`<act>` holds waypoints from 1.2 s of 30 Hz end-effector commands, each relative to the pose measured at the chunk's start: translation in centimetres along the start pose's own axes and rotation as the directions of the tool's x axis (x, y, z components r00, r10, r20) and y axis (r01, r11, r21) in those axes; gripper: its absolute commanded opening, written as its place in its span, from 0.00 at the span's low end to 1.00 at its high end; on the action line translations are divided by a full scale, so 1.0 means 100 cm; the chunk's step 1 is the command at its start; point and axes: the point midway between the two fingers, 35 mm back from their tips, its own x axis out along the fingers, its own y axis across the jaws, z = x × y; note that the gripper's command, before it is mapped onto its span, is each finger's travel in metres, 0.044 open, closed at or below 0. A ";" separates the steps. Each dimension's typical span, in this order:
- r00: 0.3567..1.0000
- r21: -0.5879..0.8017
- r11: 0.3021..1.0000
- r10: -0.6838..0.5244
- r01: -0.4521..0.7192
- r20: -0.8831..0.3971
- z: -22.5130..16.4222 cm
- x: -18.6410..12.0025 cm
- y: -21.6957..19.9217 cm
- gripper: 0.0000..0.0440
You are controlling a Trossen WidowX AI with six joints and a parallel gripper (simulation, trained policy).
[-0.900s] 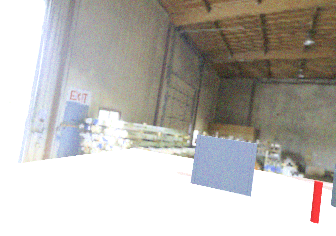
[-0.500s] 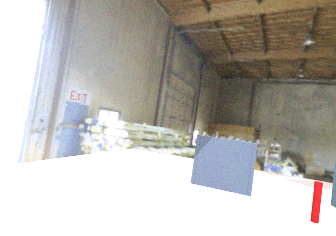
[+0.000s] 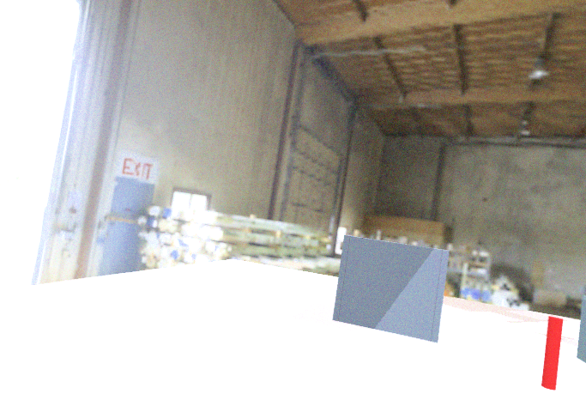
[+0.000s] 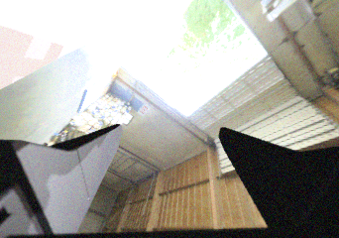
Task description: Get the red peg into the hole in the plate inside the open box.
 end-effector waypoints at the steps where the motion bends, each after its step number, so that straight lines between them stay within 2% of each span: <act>1: 1.000 0.102 0.995 0.015 -0.016 0.010 0.001 0.006 0.000 1.00; 8: 0.998 0.334 0.941 0.043 -0.055 0.044 0.003 0.020 -0.001 1.00; 16: 0.992 0.569 0.814 0.075 -0.118 0.098 0.008 0.038 -0.003 1.00; 26: 0.974 0.787 0.574 0.112 -0.225 0.197 0.020 0.064 -0.008 1.00; 36: 0.935 0.890 0.287 0.141 -0.354 0.326 0.042 0.089 -0.016 1.00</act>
